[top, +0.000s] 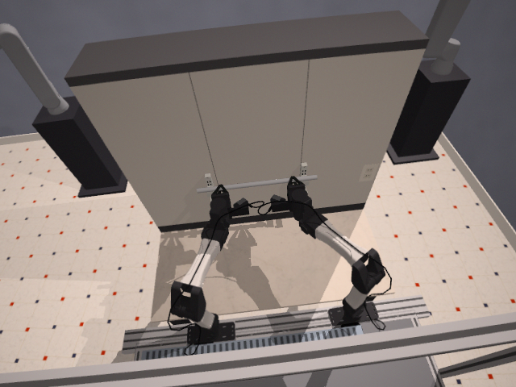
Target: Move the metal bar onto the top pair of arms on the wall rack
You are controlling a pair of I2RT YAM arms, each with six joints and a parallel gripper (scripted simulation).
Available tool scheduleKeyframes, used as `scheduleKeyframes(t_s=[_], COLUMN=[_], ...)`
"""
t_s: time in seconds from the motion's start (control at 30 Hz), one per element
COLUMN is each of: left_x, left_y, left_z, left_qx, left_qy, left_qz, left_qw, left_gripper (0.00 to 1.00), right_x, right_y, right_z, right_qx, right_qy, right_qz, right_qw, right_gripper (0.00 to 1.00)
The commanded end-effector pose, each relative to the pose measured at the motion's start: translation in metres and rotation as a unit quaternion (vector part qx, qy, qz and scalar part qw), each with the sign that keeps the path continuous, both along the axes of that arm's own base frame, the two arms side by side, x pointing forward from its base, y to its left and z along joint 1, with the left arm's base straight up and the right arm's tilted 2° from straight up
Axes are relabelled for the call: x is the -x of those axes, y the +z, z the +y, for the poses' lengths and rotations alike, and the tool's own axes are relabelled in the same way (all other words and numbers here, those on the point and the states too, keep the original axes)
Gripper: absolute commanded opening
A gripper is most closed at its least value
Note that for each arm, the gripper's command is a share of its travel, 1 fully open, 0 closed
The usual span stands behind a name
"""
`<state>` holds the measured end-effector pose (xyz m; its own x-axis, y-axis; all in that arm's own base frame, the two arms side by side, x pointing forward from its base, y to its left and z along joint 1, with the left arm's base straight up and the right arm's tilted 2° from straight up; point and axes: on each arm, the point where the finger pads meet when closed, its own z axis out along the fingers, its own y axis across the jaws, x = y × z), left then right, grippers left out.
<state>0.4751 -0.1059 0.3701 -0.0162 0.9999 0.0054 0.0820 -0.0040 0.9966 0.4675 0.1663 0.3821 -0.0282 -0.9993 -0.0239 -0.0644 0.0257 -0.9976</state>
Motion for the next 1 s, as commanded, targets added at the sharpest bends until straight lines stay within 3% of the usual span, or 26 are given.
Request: scheduleKeyframes(t_s=[0.0, 0.97], left_x=[-0.003, -0.026], left_y=[0.035, 0.036], left_z=[0.003, 0.003], left_qx=[0.006, 0.006], left_qy=[-0.002, -0.002], left_qz=[-0.049, -0.049], left_qw=[0.999, 0.999], left_gripper=[0.0, 0.0], right_x=[-0.004, -0.027], right_y=[0.025, 0.026], right_z=[-0.004, -0.005], right_qx=[-0.001, -0.001], right_qy=[-0.001, -0.001], right_qz=[-0.031, -0.031], right_qw=[1.0, 1.0], right_gripper=[0.0, 0.0])
